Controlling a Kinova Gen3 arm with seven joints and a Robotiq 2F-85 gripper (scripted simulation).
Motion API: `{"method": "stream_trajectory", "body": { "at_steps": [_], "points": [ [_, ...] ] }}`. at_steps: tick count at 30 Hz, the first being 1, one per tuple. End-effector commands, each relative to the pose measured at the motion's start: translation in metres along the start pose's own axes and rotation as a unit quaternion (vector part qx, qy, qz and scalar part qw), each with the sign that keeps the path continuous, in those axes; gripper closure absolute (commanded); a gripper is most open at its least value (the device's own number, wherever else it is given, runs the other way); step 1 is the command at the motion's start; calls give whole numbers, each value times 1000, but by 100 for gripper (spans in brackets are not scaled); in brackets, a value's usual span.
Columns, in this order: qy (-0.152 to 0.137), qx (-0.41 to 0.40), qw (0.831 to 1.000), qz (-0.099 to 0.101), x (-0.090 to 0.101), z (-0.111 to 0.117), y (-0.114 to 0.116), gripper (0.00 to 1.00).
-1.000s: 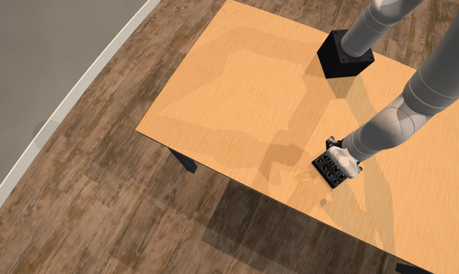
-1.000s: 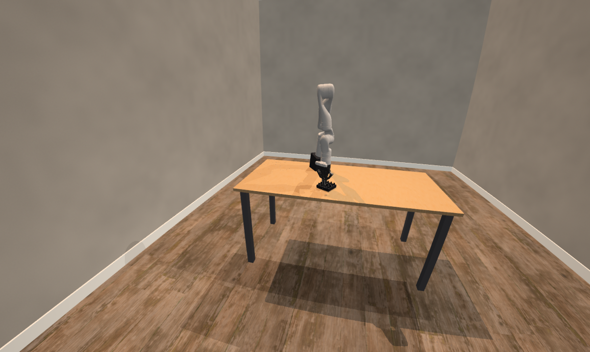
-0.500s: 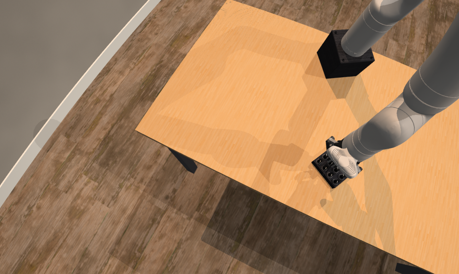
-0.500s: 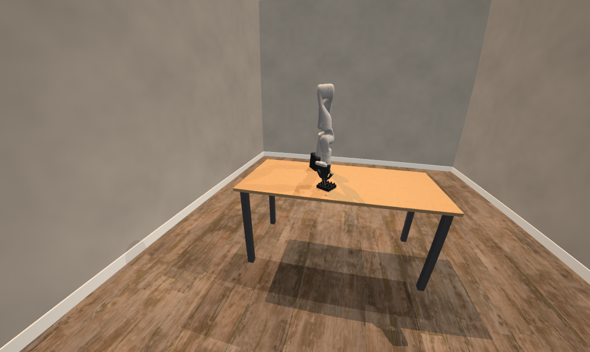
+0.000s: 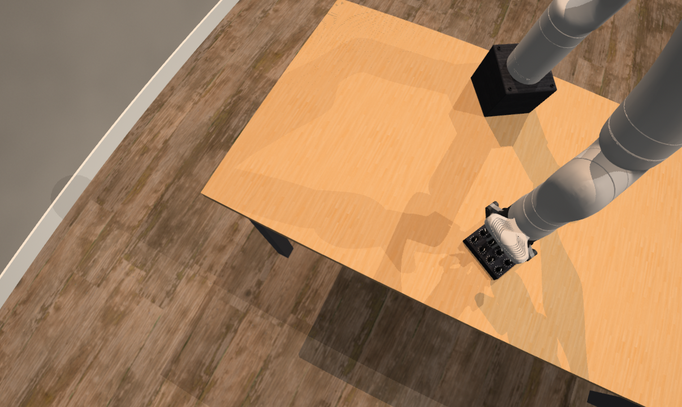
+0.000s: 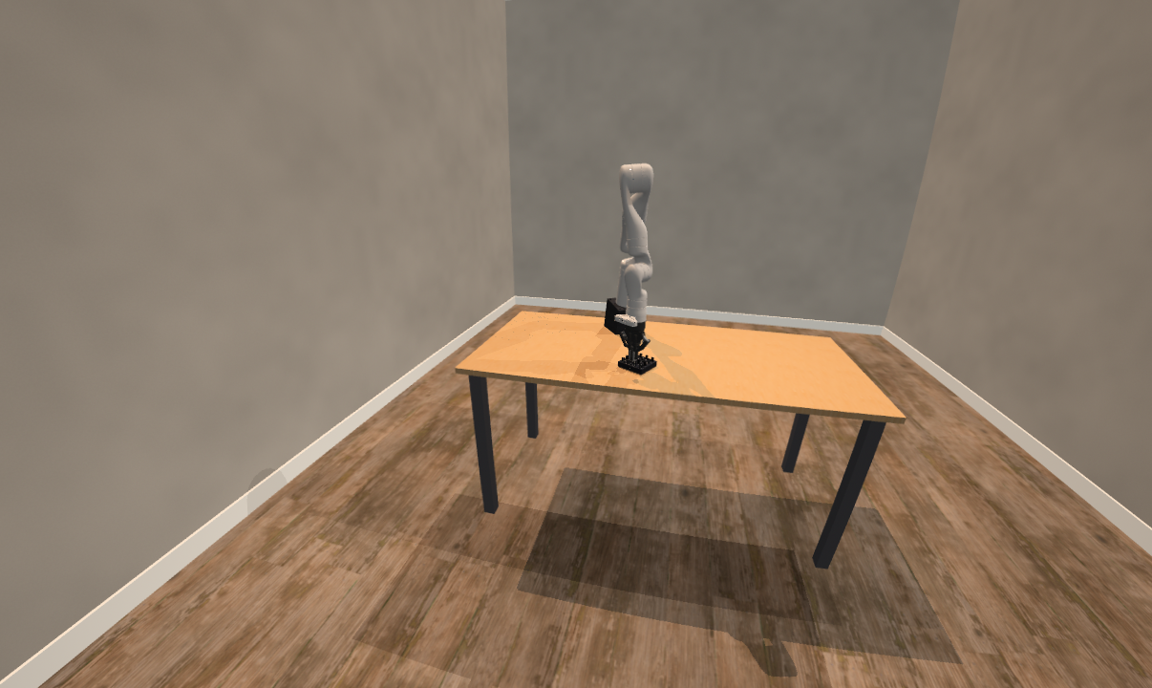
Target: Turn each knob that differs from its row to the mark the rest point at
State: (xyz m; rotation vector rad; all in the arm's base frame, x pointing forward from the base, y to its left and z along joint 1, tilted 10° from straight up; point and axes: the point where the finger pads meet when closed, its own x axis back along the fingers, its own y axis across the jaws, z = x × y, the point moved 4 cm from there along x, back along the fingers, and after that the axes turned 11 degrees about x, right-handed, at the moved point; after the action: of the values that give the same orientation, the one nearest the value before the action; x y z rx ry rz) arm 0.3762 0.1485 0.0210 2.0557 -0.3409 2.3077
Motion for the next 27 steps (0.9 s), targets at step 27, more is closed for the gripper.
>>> {"method": "stream_trajectory", "body": {
  "at_steps": [27],
  "points": [
    [1,-194,981,0,0,0,0,92]
  ]
}}
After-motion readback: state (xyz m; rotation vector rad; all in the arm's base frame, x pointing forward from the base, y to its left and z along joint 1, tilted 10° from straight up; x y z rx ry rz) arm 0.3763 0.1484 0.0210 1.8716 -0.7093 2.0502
